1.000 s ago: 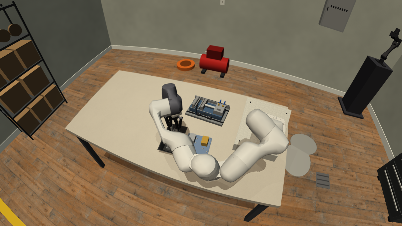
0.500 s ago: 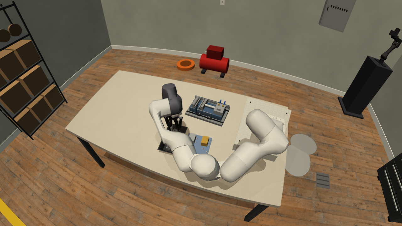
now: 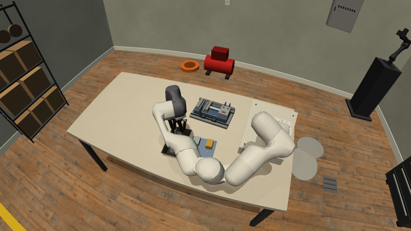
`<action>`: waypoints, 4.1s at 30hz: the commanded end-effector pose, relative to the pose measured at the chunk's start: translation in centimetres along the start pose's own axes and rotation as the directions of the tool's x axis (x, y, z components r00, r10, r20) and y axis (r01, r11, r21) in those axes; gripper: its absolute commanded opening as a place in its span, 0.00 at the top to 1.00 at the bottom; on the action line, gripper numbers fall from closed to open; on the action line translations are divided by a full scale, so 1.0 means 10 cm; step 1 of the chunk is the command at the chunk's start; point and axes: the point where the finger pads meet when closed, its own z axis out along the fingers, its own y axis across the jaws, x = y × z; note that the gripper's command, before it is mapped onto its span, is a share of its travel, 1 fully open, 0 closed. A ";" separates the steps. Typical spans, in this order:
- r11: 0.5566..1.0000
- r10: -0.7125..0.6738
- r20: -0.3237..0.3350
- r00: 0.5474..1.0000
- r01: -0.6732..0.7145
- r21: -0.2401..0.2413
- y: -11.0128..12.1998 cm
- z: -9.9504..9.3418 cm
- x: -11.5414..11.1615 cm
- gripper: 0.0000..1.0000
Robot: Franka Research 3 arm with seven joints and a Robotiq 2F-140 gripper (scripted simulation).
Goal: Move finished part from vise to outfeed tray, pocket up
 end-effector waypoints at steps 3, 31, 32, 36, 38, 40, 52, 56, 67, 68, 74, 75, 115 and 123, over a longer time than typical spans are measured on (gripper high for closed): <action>1.000 0.002 0.003 1.000 -0.002 -0.003 0.01 0.00 -0.01 1.00; 1.000 0.002 0.003 1.000 -0.002 -0.003 0.01 0.00 -0.01 0.60; 1.000 0.002 0.003 1.000 -0.002 -0.003 0.01 0.00 -0.01 0.60; 1.000 0.002 0.003 1.000 -0.002 -0.003 0.01 0.00 -0.01 0.60; 1.000 0.002 0.003 1.000 -0.002 -0.003 0.01 0.00 -0.01 0.60; 1.000 0.002 0.003 1.000 -0.002 -0.003 0.01 0.00 -0.01 0.60; 1.000 0.002 0.003 1.000 -0.002 -0.003 0.01 -0.16 0.00 0.60; 1.000 0.002 0.003 1.000 -0.002 -0.003 0.01 -0.32 0.00 0.60; 1.000 0.002 0.003 1.000 -0.002 -0.003 0.01 -0.82 0.00 0.60; 1.000 0.002 0.003 1.000 -0.002 -0.003 0.01 -0.88 0.00 0.60; 1.000 0.002 0.003 1.000 -0.002 -0.003 0.01 -1.20 0.00 0.60; 1.000 0.002 0.003 1.000 -0.002 -0.003 0.01 -1.24 0.00 0.60; 1.000 0.002 0.003 1.000 -0.002 -0.003 0.01 -1.44 0.00 1.00; 1.000 0.002 0.003 1.000 -0.002 -0.003 0.01 -1.44 0.00 1.00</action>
